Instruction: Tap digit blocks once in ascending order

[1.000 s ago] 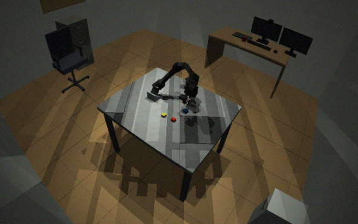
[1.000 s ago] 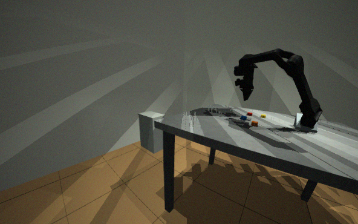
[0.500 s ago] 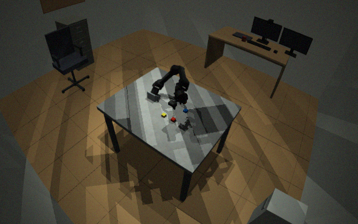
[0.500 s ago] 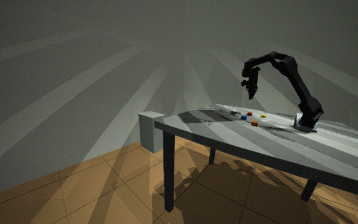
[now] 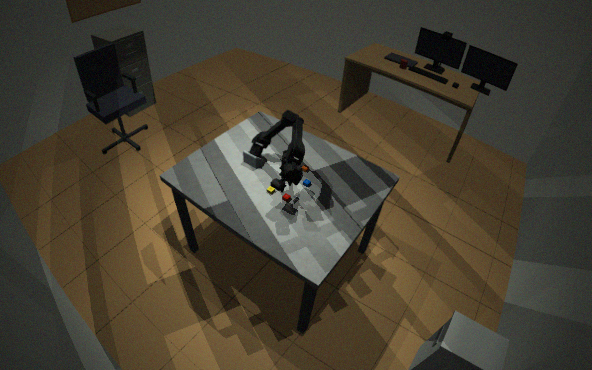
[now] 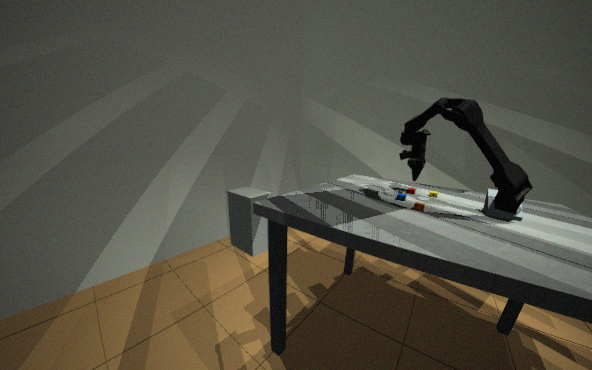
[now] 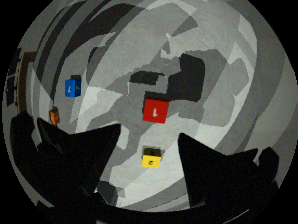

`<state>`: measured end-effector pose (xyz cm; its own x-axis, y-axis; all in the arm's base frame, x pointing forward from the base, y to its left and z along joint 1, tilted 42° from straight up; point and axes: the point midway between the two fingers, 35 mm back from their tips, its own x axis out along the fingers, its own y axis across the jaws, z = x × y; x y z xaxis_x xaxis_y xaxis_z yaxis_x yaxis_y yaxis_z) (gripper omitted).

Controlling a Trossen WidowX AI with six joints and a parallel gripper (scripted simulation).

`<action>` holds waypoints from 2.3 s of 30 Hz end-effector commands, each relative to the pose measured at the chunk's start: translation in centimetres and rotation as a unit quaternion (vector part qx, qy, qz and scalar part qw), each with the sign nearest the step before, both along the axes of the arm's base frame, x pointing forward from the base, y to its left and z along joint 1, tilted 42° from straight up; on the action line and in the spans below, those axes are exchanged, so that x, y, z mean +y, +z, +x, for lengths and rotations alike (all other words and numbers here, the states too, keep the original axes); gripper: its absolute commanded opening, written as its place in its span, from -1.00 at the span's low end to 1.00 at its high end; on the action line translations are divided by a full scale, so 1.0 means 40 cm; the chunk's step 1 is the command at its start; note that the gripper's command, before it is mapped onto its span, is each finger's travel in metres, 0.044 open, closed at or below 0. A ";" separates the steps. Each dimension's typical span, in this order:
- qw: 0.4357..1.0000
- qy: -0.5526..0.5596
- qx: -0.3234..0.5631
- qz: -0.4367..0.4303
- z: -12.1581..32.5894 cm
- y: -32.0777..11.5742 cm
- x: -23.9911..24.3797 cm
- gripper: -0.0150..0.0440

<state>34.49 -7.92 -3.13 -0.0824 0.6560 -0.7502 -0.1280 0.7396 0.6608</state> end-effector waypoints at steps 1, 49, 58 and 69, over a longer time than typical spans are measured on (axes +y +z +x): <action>1.000 -0.002 -0.002 0.002 -0.007 -0.036 0.034 -0.11; 1.000 -0.002 -0.002 0.002 -0.007 -0.036 0.034 -0.42; 1.000 -0.002 -0.002 0.000 0.010 0.076 -0.069 -0.42; 1.000 -0.003 -0.001 -0.002 -0.068 0.099 -0.134 -0.42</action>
<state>34.21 -11.86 0.92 -0.0774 0.6574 -0.7495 -0.1323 0.7384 0.6613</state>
